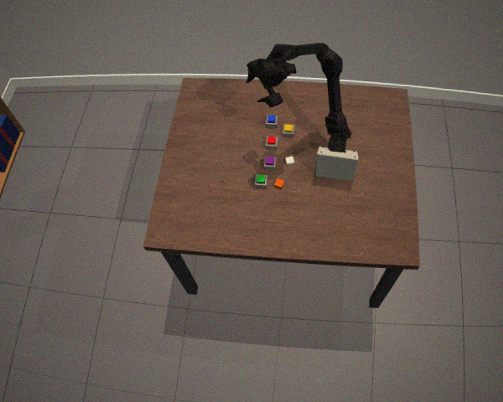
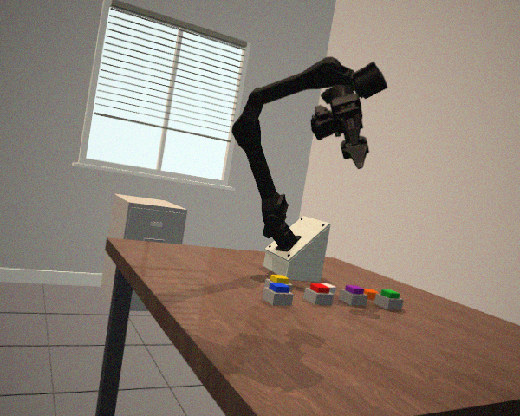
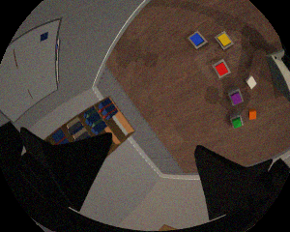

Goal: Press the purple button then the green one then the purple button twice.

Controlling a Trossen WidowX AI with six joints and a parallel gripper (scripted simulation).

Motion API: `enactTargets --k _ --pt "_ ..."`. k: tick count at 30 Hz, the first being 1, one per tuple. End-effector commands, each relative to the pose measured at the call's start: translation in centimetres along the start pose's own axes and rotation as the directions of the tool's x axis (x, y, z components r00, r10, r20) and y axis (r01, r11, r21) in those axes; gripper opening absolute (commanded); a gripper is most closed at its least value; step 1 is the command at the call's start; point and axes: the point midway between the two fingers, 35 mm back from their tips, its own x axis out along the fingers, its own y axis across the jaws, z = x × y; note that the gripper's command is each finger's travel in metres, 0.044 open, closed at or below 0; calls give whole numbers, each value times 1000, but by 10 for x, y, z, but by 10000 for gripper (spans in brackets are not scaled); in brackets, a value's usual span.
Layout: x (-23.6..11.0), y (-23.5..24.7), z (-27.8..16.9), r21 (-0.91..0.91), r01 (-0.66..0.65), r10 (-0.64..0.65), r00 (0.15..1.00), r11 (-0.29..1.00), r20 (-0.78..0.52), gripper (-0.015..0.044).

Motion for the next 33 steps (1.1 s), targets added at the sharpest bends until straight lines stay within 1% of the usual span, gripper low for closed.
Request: enactTargets --k 1,2,4,7,9,11,14,17,18,22,25,27,33 --pt "1 -1 0 -18 4 -4 1000 1000 2 400" --pt "5 -5 -1 -72 16 -15 1000 997 9 400" --pt "17 -21 -5 -269 66 -59 998 961 35 400" --pt "38 -48 -8 -563 154 -130 988 812 81 400" --pt "51 -66 -8 -723 205 -178 977 660 115 400" --pt "64 -84 -7 -846 243 -225 963 476 150 400" --pt "81 -112 -2 -952 259 -294 934 161 205 400" --pt "97 -139 4 -963 216 -360 896 -161 261 400" --pt "100 -147 7 -950 193 -377 884 -244 277 400" --pt "112 -172 15 -866 85 -433 840 -492 328 400" --pt "119 -190 23 -765 -29 -473 801 -643 367 400" --pt "122 -198 27 -715 -84 -489 784 -694 383 400" --pt "122 -199 27 -711 -87 -490 783 -697 384 400"
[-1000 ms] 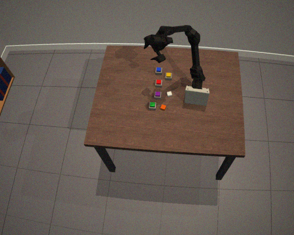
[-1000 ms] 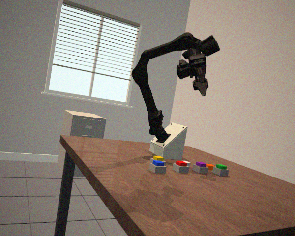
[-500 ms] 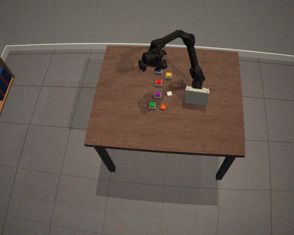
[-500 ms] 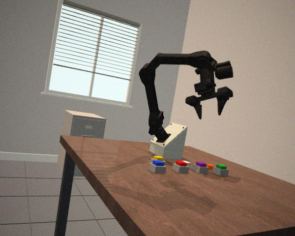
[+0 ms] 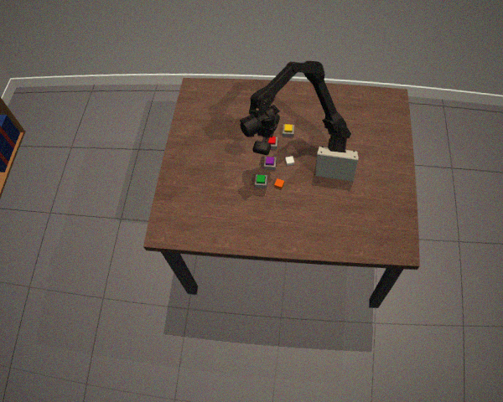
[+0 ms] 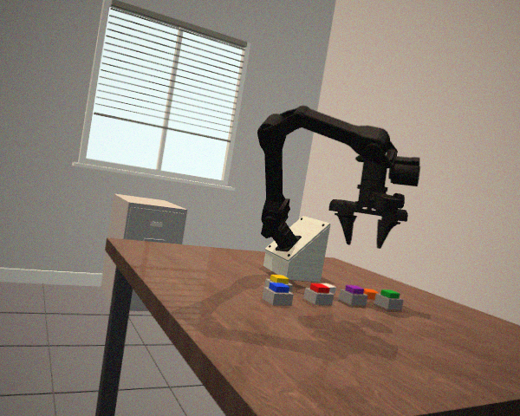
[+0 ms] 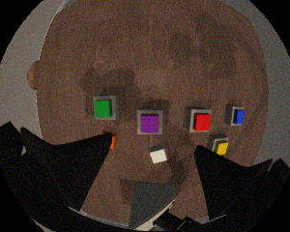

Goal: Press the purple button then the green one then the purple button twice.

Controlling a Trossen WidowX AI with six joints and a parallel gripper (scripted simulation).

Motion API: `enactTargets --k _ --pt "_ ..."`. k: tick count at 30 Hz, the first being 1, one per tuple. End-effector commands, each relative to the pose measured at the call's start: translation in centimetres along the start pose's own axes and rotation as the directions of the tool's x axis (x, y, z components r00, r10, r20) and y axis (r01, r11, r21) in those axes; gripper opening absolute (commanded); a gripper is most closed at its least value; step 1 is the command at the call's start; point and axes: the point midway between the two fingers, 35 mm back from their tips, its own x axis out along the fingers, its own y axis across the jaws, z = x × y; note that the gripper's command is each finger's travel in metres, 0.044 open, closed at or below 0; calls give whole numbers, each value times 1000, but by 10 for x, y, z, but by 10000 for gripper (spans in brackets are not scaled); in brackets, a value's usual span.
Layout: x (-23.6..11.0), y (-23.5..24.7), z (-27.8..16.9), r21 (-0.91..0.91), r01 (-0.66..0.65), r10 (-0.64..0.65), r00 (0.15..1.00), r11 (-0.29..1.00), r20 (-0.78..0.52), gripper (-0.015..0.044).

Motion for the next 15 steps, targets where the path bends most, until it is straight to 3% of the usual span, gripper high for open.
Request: enactTargets --k 1,6,12,15 --pt "14 4 -11 -162 -4 -6 998 987 -58 400" --pt "14 4 -11 -162 -4 -6 998 987 -58 400" --pt "73 3 -14 -161 -2 -8 998 987 -57 242" --pt "76 3 -15 -161 -1 -8 998 987 -57 164"
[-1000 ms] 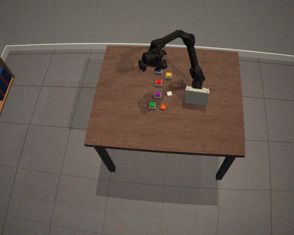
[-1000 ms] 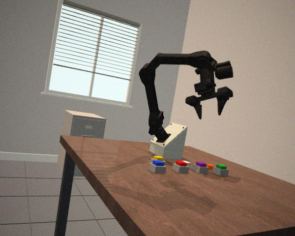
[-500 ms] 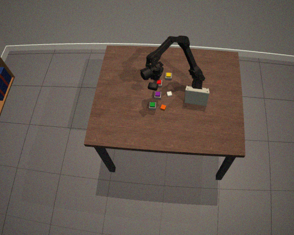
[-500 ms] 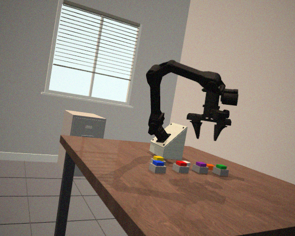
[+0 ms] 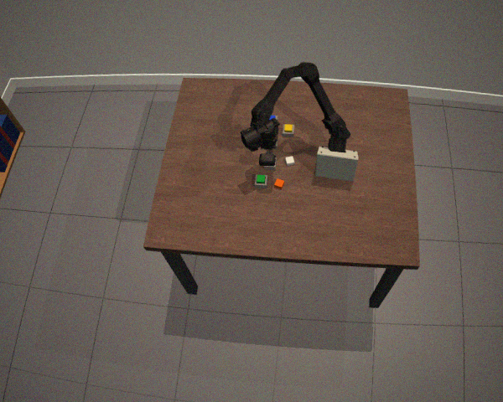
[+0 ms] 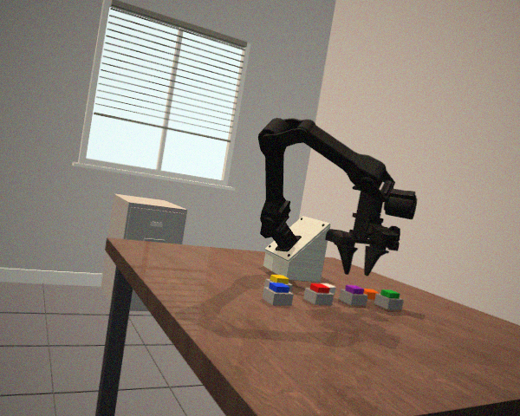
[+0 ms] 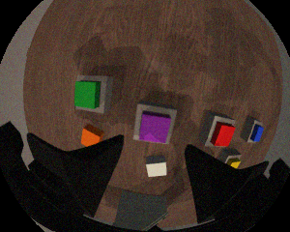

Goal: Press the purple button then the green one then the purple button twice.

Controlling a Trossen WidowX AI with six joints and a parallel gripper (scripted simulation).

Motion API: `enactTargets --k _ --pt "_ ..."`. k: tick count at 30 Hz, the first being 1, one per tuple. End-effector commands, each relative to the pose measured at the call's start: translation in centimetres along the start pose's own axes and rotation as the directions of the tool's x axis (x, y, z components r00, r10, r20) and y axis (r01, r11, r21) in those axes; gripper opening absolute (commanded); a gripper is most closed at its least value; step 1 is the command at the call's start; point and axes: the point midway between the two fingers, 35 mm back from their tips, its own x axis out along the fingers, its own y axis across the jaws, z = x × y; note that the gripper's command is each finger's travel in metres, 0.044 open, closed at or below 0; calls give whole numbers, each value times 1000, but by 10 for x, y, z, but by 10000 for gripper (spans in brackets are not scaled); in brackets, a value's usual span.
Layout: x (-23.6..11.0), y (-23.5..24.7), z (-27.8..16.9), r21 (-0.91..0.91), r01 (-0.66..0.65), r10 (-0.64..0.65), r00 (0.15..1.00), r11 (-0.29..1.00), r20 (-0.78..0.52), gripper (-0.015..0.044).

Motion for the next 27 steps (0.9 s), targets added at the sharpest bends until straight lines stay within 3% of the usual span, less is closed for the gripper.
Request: enactTargets --k 1,6,27 --pt "5 1 1 -6 0 0 1000 1000 15 137" --pt "5 1 1 -6 0 0 1000 1000 15 20" --pt "25 1 1 -6 1 -1 1000 1000 15 20"
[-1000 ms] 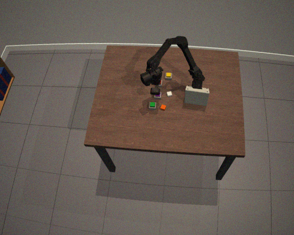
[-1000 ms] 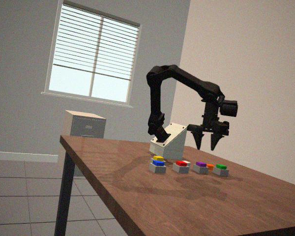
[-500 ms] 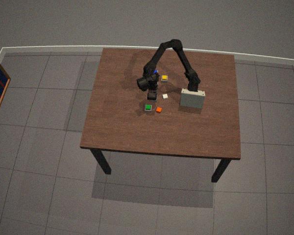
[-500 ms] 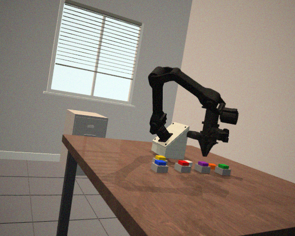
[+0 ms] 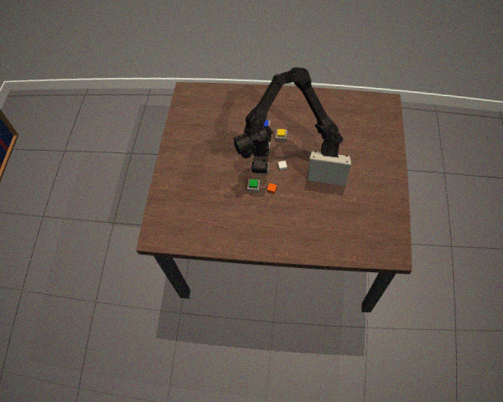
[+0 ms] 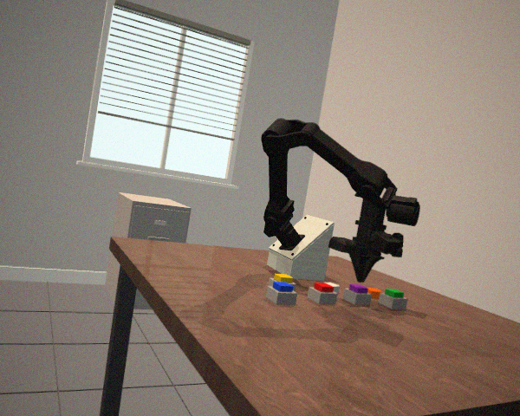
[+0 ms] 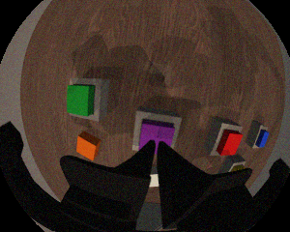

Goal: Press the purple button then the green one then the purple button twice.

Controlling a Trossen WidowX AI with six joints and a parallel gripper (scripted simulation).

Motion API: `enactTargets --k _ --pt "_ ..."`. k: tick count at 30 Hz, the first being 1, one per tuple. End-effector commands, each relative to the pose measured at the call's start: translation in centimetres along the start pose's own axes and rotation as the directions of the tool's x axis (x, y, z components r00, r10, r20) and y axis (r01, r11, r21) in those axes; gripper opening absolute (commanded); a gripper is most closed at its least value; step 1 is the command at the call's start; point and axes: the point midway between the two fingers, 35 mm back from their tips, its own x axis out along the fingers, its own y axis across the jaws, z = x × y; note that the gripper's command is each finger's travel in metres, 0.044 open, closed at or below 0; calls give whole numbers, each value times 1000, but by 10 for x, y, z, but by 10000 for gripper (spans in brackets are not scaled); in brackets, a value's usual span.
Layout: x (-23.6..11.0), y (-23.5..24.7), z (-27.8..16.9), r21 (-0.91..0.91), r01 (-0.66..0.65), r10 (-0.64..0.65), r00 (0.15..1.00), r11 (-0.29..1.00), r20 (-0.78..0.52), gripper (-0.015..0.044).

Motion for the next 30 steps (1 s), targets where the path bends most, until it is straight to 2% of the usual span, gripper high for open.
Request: enactTargets --k 1,9,27,30 --pt "6 -1 -1 -6 5 -5 1000 1000 0 20" --pt "18 -1 -1 -6 6 -6 1000 1000 0 20" --pt "18 -1 -1 -6 6 -6 1000 1000 0 20" --pt "-5 0 -1 -4 3 -3 1000 1000 0 20"
